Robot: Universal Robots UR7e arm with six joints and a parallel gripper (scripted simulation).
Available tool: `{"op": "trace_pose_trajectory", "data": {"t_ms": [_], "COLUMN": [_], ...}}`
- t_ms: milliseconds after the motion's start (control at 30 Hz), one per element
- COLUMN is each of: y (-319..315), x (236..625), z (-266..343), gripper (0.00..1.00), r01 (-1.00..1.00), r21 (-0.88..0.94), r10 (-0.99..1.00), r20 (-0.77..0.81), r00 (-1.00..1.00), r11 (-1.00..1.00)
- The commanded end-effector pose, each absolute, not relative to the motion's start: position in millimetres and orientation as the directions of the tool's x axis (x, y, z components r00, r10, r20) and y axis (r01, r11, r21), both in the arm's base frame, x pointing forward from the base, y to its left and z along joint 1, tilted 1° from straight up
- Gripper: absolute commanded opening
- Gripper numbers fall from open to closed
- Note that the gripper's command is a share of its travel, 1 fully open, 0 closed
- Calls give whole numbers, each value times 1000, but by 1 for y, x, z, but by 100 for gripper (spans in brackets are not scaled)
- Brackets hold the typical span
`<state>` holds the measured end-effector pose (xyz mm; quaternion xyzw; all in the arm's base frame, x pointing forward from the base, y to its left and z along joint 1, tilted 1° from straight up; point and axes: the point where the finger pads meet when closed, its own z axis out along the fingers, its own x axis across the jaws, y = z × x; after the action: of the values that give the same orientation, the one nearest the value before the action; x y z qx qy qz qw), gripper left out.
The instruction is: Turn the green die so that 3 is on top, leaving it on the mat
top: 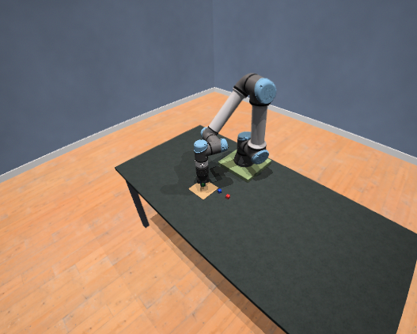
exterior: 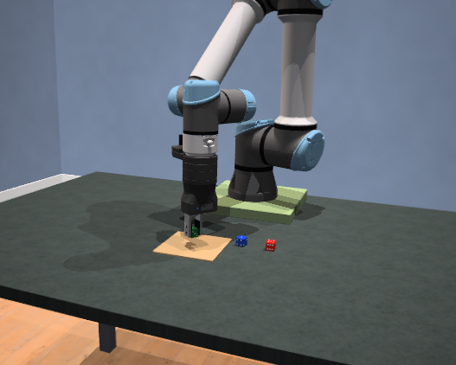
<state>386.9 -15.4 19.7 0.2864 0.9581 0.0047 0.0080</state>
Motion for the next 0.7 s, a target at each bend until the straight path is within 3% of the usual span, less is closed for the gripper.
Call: {"op": "trace_pose_trajectory", "data": {"t_ms": [0,333,667], "y": [-16,-16,-16], "x": [387,386,386], "z": [39,92,101], "gripper": [40,40,40], "r01": [549,549,549], "r21": [14,14,14], "r10": [549,549,549], "r20": [-13,-13,-13], "r00": [-836,-836,-836], "r11": [836,836,836]}}
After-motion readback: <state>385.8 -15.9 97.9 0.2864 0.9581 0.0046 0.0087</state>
